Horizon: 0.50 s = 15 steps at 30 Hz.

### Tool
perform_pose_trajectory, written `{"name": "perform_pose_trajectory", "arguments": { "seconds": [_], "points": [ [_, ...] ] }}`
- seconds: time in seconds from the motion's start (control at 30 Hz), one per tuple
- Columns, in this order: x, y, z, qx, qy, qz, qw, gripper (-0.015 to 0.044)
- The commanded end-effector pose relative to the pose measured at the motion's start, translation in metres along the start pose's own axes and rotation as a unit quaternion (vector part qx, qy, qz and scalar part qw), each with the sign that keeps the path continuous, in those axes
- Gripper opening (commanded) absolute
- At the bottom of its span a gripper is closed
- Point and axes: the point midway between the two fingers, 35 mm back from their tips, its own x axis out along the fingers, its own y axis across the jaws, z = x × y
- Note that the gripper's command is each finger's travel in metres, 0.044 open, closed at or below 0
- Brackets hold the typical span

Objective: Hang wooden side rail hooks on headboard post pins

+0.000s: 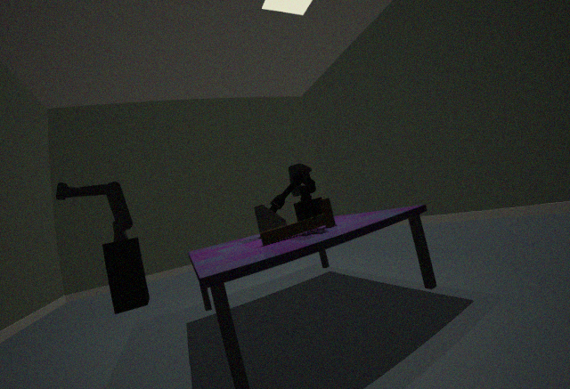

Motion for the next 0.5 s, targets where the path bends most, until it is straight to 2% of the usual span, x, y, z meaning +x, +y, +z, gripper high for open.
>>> {"name": "perform_pose_trajectory", "arguments": {
  "seconds": [0.0, 0.47],
  "points": [
    [0.0008, -0.0008, 0.0093, 0.003, 0.0, -0.001, 1.0, 0.044],
    [-0.0006, -0.0003, 0.0068, 0.005, 0.0, 0.0, 1.0, 0.044]
  ]
}}
